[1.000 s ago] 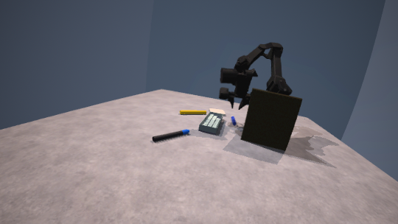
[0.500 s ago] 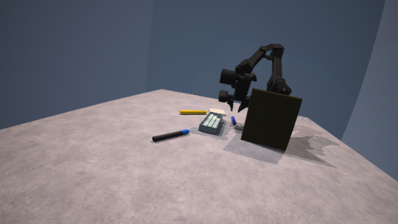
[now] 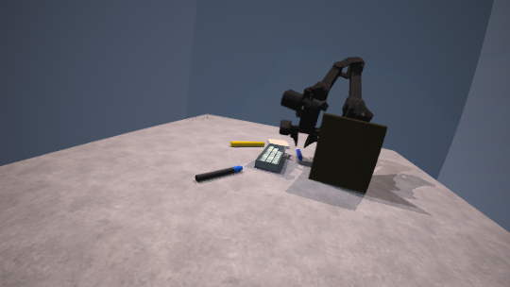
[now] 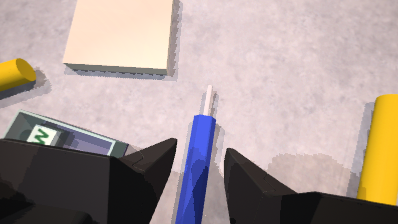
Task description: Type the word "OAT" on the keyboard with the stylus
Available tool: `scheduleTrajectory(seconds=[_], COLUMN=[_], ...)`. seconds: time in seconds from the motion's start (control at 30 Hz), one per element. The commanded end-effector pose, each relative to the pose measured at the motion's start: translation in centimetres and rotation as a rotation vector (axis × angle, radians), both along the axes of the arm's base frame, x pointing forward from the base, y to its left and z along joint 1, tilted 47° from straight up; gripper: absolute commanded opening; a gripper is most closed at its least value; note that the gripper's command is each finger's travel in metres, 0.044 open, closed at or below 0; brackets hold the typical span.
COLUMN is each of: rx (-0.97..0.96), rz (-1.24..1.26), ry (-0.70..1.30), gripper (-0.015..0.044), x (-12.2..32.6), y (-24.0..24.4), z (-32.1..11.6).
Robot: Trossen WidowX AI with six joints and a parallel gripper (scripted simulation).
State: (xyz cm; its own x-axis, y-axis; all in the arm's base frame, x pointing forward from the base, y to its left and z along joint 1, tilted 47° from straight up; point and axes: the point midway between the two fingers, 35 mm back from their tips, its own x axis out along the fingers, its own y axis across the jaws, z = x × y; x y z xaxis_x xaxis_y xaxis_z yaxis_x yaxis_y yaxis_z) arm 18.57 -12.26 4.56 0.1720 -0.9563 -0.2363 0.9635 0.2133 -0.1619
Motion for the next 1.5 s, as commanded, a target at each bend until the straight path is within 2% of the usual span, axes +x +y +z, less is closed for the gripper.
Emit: scheduleTrajectory(seconds=[0.0, 1.2, 1.37, 1.47], rx=[-0.002, -0.003, -0.005, -0.005], rz=[0.0, 0.0, -0.003, -0.003], ry=[0.005, 0.006, -0.002, -0.002], gripper=[0.015, 0.015, 0.0019, 0.0], x=[0.0, 0.0, 0.0, 0.0], y=[-0.3, -2.2, -2.1, -2.1], z=[-0.3, -2.0, -1.8, -1.8])
